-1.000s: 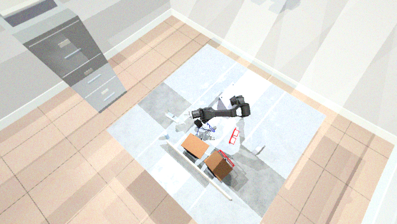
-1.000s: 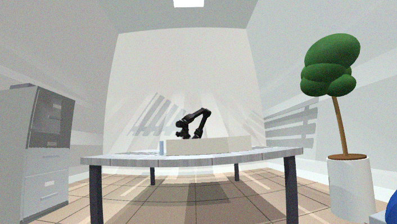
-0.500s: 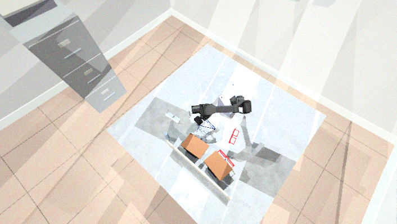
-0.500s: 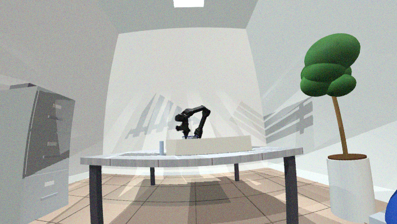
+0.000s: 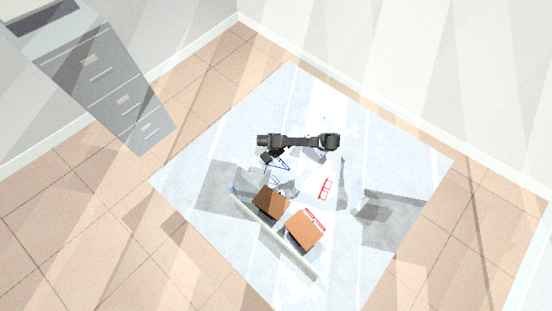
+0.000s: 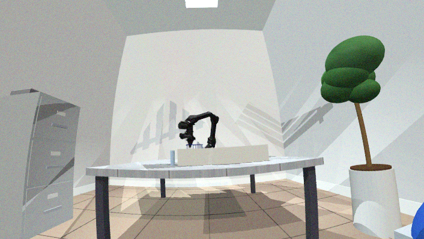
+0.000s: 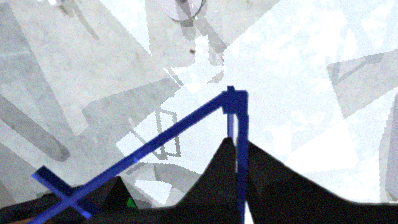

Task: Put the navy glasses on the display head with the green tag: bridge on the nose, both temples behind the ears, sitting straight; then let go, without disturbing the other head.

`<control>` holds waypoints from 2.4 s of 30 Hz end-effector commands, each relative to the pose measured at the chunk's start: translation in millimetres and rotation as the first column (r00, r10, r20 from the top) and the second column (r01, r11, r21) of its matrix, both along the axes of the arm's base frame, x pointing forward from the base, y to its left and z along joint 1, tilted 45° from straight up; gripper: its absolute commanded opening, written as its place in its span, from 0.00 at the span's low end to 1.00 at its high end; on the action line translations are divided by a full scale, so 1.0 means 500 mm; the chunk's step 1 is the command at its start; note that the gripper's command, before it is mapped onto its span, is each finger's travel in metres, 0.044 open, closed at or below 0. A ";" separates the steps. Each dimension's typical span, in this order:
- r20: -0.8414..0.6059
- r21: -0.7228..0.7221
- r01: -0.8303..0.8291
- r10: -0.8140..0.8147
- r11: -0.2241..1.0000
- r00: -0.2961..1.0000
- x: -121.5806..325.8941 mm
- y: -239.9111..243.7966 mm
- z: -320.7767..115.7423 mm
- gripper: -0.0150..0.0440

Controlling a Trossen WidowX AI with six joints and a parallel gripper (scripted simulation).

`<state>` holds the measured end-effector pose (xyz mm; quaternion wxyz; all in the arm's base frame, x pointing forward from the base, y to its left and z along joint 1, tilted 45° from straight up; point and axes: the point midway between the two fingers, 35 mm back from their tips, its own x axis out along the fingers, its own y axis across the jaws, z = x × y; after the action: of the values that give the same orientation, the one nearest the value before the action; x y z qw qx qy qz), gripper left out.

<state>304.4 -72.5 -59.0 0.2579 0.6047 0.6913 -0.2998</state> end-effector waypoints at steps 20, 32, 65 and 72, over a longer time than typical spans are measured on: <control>-0.001 0.001 -0.008 0.008 1.000 1.000 -0.038 -0.141 -0.141 0.25; 0.000 0.003 -0.008 0.008 1.000 1.000 -0.051 -0.071 -0.215 0.25; -0.001 0.004 -0.008 0.008 1.000 1.000 -0.065 -0.047 -0.215 0.25; -0.001 0.004 -0.008 0.008 1.000 1.000 -0.068 -0.044 -0.212 0.25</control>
<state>273.4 -98.5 -166.1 0.2633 0.6007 0.6935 -0.2983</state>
